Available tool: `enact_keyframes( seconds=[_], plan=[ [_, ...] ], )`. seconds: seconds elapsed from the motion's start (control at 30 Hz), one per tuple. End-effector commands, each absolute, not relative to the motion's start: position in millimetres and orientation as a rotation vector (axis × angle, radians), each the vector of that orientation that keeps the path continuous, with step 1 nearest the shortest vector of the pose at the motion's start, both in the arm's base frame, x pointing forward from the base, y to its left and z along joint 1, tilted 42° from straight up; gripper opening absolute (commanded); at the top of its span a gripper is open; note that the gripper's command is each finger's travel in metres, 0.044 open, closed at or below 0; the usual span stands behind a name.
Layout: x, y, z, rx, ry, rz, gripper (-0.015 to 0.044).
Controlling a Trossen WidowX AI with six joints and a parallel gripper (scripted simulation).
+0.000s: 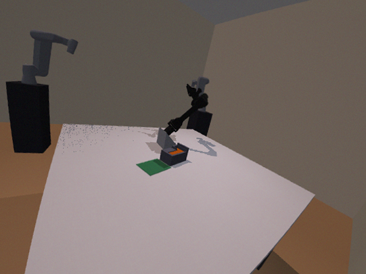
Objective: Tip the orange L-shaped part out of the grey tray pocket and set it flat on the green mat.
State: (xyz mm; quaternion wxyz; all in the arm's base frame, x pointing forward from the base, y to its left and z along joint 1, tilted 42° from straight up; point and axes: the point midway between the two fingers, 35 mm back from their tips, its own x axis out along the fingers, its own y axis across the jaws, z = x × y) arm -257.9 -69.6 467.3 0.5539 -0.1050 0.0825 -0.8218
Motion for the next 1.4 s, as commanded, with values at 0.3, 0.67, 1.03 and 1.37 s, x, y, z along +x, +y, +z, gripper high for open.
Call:
enact_keyframes(
  seconds=[0.3, 0.67, 1.03, 1.37],
  plan=[
    [-287, -18, 471, -0.283, 0.029, -2.187, 0.0180],
    [-290, 141, 454, -0.302, -0.055, -2.778, 0.0180],
    [-184, 310, 406, -0.219, -0.085, -3.469, 0.0180],
    [-37, 388, 341, -0.008, -0.357, -3.966, 0.0180]
  ],
)
